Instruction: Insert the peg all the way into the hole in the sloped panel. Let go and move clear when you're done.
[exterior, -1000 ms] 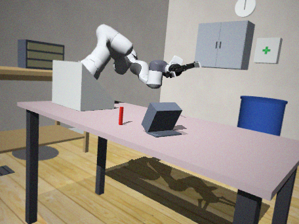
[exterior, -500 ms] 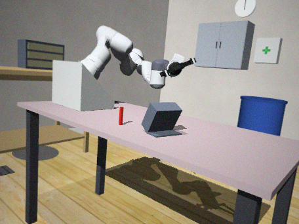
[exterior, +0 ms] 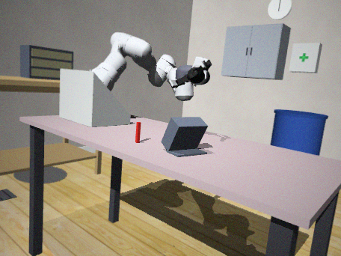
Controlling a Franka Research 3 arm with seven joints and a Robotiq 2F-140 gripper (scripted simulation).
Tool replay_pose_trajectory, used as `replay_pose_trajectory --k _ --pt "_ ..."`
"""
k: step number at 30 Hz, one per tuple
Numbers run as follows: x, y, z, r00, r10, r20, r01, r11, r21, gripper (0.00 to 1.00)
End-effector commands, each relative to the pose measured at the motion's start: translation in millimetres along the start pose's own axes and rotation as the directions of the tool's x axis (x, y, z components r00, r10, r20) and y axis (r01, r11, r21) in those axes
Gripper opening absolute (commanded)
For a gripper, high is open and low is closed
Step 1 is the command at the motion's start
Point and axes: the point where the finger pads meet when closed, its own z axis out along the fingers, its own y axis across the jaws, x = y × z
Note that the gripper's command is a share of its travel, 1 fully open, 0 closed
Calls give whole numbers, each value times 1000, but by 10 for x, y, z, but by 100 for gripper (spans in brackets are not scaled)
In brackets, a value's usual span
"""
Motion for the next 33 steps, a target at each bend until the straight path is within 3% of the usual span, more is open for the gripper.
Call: replay_pose_trajectory --k 1,4,6,11,21,23,33 --pt "105 214 269 998 55 -41 -58 994 -96 100" --pt "177 366 448 994 83 -65 -93 982 -162 100" --pt "177 366 448 994 83 -65 -93 982 -162 100" --pt "284 632 715 986 129 -106 -153 951 -269 100" --pt "425 1189 1128 959 216 -185 -279 840 -465 100" --pt "425 1189 1128 959 216 -185 -279 840 -465 100" --pt "451 1718 1388 919 298 -259 -395 670 -629 100"
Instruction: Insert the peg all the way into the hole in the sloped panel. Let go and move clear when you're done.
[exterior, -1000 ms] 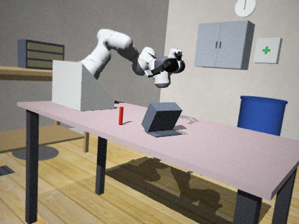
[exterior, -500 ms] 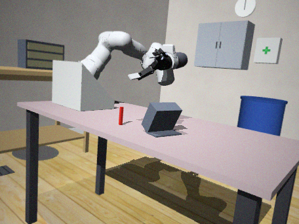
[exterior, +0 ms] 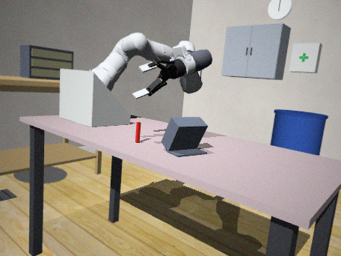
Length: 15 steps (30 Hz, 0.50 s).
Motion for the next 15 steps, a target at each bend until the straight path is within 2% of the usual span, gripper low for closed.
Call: replay_pose_trajectory --k 1,5,7,15 --pt "40 138 194 999 45 -11 -46 994 -101 100" --pt "51 245 355 996 91 -12 -92 977 -194 100" --pt "51 245 355 996 91 -12 -92 977 -194 100" --pt "15 454 595 983 182 -11 -173 911 -374 100"
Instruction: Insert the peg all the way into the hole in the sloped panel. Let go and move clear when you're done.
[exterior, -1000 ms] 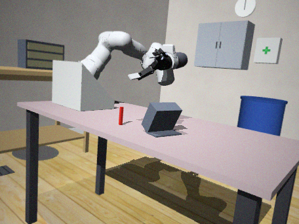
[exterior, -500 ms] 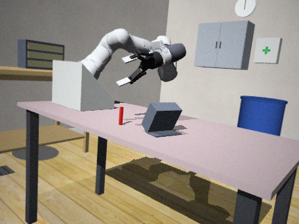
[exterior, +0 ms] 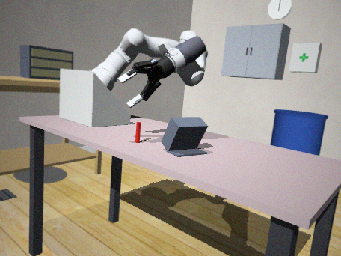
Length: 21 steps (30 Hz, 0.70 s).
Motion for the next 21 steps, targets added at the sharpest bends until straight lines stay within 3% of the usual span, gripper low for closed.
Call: replay_pose_trajectory --k 1,7,9,10,21 --pt "8 116 133 1000 27 5 -27 994 -103 100" --pt "-52 220 266 995 97 30 -87 966 -242 100" --pt "-52 220 266 995 97 30 -87 966 -242 100" --pt "-66 236 281 993 109 34 -96 959 -265 100" --pt "-287 359 322 966 242 88 -166 848 -503 100"
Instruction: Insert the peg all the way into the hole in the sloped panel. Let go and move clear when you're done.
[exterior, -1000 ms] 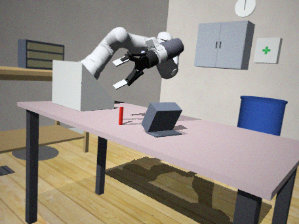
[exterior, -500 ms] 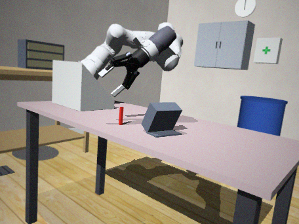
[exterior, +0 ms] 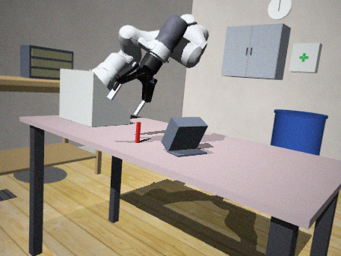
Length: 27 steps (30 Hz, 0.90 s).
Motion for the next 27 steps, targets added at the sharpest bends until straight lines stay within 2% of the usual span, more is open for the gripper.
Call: replay_pose_trajectory --k 1,3,5,12,19,27 --pt "-54 134 42 1000 7 27 -4 994 -110 100" --pt "-105 156 32 998 26 48 -18 988 -155 100" --pt "-105 156 32 998 26 48 -18 988 -155 100" --pt "-309 215 -73 988 93 125 -51 950 -308 100" --pt "-531 229 -285 965 161 204 -55 893 -446 100" --pt "-547 234 -306 964 165 209 -53 888 -457 100"
